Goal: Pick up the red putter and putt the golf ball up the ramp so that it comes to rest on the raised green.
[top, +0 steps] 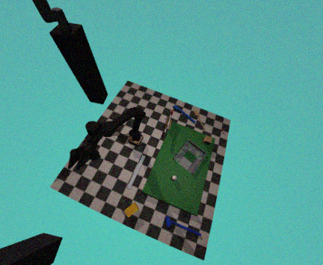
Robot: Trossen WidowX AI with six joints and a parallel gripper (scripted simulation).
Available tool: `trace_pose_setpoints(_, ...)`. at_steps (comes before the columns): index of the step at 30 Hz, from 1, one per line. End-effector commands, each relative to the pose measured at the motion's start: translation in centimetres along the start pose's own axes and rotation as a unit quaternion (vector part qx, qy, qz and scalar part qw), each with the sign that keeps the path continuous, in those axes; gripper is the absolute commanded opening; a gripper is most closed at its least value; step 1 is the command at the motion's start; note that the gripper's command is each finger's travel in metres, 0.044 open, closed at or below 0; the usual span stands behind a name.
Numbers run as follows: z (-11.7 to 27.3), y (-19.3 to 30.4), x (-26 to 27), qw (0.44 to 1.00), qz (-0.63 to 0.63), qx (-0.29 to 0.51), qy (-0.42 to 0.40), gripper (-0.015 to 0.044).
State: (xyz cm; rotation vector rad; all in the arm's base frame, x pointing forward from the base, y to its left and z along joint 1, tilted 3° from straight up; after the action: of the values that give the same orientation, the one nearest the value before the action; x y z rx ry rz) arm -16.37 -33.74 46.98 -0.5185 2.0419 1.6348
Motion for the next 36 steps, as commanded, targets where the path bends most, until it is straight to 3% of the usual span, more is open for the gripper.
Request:
trace_pose_setpoints(1,-1.3,-5.1,-3.1,0.994,-0.084,-0.070,0.023,0.0440)
trace_pose_setpoints(8,-1.7,-14.6,-8.6,0.960,-0.173,-0.213,0.047,0.0440)
trace_pose_setpoints(17,2.7,-25.8,-15.8,0.888,-0.234,-0.392,0.052,0.0440)
trace_pose_setpoints(25,10.3,-34.2,-21.0,0.800,-0.244,-0.547,0.029,0.0440)
trace_pose_setpoints(36,24.8,-42.2,-24.8,0.667,-0.174,-0.723,-0.035,0.0440)
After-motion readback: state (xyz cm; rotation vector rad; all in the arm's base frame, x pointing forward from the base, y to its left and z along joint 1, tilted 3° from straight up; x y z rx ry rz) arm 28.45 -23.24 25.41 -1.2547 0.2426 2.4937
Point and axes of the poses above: the point midway between the two fingers, 35 mm back from their tips, its own z axis back along the fingers, its own x axis across the jaws, y = z × x, the point moved 3 cm from there along z, back along the fingers, and after that the axes turned 7 degrees about z, right-handed, at the moved point
